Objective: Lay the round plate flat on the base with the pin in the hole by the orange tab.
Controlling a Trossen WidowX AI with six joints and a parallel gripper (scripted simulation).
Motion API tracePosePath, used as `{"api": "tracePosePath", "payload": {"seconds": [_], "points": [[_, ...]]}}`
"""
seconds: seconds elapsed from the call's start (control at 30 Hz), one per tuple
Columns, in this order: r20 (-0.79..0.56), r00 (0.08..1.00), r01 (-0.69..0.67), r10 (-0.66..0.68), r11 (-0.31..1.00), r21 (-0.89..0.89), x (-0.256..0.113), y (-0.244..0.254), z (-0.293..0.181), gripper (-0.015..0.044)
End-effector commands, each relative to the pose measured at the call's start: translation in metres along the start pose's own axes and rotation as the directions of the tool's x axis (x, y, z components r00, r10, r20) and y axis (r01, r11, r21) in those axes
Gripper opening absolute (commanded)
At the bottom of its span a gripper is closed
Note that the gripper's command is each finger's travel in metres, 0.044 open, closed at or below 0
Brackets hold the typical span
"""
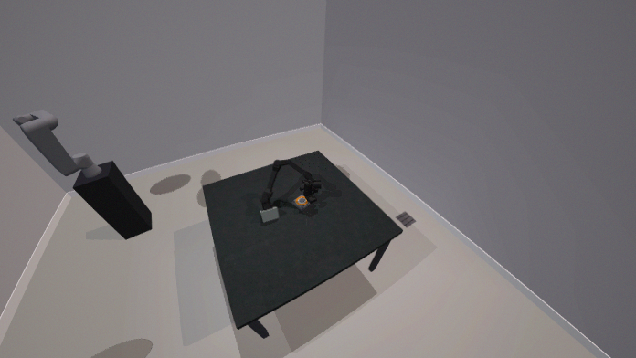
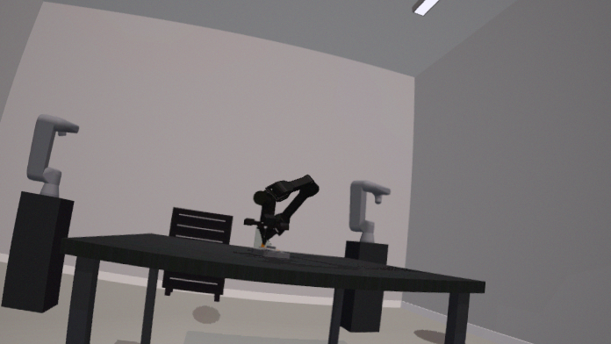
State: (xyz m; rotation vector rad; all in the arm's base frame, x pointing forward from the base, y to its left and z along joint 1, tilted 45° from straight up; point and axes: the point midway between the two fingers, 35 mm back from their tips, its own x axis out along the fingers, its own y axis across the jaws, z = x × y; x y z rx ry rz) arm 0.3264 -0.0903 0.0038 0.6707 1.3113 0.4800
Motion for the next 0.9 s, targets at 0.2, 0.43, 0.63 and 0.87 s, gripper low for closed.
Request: {"api": "tracePosePath", "payload": {"seconds": [0.2, 0.43, 0.63, 0.87], "points": [[-0.009, 1.000, 0.002, -0.002, 1.000, 0.002, 0.003, -0.007, -0.010, 0.0000], [-0.009, 1.000, 0.004, -0.004, 1.000, 0.002, -0.018, -0.007, -0.008, 0.0000], [-0.010, 1.000, 0.004, -0.004, 1.000, 0.002, -0.042, -0.006, -0.012, 0.0000], [-0.009, 1.000, -0.004, 0.004, 1.000, 0.014, -0.033, -0.007, -0.012, 0.0000]]}}
